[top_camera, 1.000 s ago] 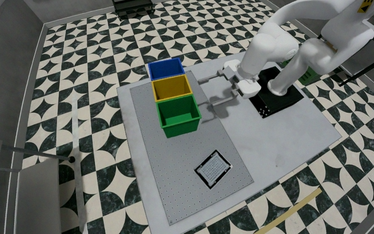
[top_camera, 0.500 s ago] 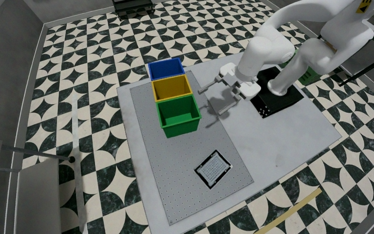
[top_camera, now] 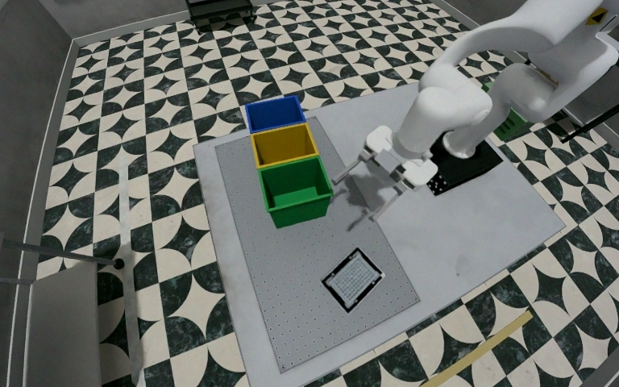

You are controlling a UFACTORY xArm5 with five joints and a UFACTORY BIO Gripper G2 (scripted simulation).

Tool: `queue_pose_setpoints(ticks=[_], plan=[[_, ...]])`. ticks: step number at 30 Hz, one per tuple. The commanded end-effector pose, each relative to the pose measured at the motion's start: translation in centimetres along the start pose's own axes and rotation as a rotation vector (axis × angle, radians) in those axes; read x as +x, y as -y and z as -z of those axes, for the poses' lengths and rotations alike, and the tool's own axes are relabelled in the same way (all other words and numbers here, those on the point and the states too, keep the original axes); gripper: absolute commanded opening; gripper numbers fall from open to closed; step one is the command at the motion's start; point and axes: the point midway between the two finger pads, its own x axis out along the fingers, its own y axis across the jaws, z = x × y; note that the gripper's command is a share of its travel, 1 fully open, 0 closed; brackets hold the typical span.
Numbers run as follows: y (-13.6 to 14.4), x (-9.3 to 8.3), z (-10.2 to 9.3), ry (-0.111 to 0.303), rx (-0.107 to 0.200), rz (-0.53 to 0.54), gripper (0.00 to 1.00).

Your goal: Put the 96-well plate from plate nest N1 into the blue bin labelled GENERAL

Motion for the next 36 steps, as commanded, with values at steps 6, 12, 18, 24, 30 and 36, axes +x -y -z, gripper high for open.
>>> queue_pose_setpoints(ticks=[6, 12, 18, 24, 30, 36], plan=[[-3.0, 2.0, 0.7, 0.004, 0.000, 0.001, 0.37], [-5.6, 3.4, 1.4, 0.004, 0.000, 0.001, 0.37], [-8.1, 4.9, 2.1, 0.004, 0.000, 0.001, 0.37], [-9.8, 5.9, 2.6, 0.004, 0.000, 0.001, 0.37], [-12.3, 7.3, 3.3, 0.004, 0.000, 0.001, 0.37], [-13.9, 8.3, 3.7, 0.004, 0.000, 0.001, 0.37]])
